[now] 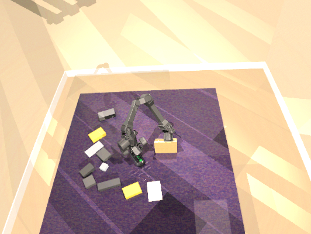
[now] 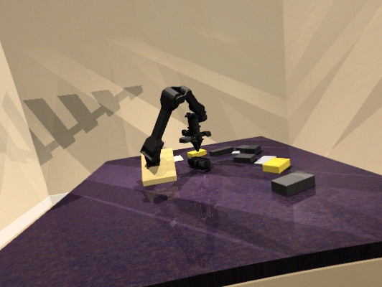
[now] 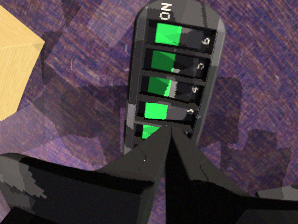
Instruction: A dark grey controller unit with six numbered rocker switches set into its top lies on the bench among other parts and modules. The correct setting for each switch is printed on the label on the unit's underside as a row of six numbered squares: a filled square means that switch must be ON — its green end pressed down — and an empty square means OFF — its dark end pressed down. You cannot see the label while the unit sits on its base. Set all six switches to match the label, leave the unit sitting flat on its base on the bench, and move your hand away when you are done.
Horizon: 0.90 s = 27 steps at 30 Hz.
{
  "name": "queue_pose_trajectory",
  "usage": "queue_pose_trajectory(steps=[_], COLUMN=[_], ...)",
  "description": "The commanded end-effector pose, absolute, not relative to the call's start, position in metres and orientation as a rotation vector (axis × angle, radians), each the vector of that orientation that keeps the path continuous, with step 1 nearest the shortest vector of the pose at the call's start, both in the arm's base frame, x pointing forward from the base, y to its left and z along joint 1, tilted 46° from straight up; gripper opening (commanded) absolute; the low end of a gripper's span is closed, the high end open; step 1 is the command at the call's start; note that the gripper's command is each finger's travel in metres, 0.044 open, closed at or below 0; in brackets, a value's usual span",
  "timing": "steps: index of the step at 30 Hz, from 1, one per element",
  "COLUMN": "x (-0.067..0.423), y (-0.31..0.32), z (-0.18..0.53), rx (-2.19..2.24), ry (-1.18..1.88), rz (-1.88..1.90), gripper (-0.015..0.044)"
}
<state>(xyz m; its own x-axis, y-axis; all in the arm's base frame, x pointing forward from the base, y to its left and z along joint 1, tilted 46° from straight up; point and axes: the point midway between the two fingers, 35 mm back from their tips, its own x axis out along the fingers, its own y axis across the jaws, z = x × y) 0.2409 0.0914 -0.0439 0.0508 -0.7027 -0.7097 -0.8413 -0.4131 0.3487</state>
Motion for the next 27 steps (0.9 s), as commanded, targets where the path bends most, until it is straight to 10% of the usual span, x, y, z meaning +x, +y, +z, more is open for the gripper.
queue_pose_trajectory(steps=[1,19,27], x=[0.241,0.21,0.211], y=[0.091,0.119,0.11], z=[-0.044,-0.084,-0.093], rx=[-2.155,-2.147,-2.148], ry=[1.603,1.607,1.607], rz=[1.295,1.302,1.302], gripper=[0.0,0.044,0.044])
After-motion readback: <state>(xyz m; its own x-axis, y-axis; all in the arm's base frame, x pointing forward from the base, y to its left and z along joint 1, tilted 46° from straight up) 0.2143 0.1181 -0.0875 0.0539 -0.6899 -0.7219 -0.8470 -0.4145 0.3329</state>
